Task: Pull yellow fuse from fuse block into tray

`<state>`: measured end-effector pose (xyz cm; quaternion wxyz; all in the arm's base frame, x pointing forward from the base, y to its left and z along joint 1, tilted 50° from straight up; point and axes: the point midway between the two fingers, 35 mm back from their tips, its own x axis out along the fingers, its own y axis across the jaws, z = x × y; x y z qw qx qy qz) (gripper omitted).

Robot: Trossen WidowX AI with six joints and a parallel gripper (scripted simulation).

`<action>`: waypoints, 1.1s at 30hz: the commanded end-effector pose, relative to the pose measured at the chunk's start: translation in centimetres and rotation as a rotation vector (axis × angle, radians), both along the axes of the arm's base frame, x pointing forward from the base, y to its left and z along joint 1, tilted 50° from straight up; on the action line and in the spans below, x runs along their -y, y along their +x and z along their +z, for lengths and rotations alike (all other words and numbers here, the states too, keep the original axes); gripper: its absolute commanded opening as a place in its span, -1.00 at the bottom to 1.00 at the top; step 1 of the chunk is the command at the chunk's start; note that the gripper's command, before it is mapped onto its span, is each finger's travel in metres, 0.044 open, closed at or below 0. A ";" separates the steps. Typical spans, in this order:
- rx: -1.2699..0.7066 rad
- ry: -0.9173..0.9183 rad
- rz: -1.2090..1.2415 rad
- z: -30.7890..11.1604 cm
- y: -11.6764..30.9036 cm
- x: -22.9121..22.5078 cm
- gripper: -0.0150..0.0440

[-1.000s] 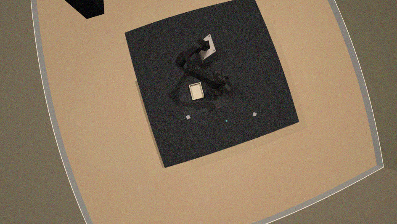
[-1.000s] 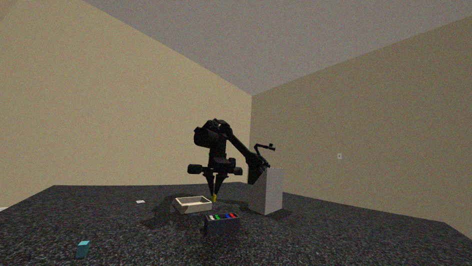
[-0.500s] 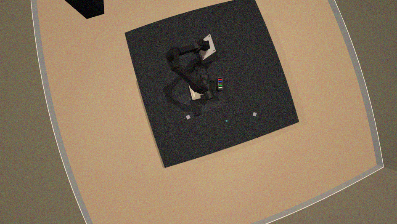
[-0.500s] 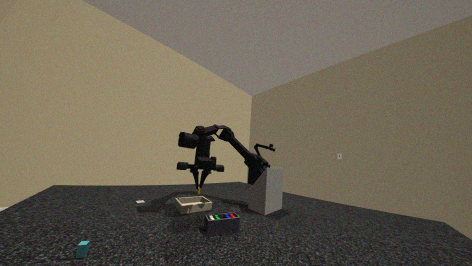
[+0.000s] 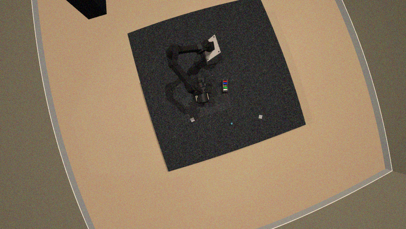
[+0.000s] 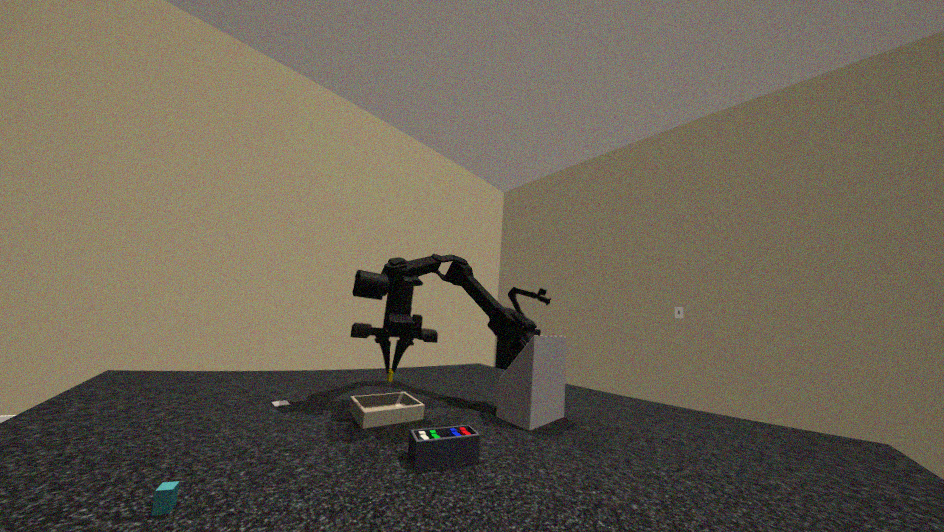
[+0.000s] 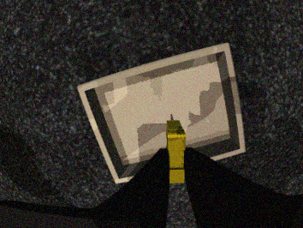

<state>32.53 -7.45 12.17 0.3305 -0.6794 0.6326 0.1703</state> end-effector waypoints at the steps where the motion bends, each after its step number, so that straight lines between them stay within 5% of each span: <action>1: -0.003 -0.002 0.001 -0.3 0.0 0.4 -0.49; 22: -0.002 -0.004 0.001 -2.2 0.4 2.8 -0.49; 33: 0.006 -0.007 -0.004 -1.9 0.4 2.7 0.49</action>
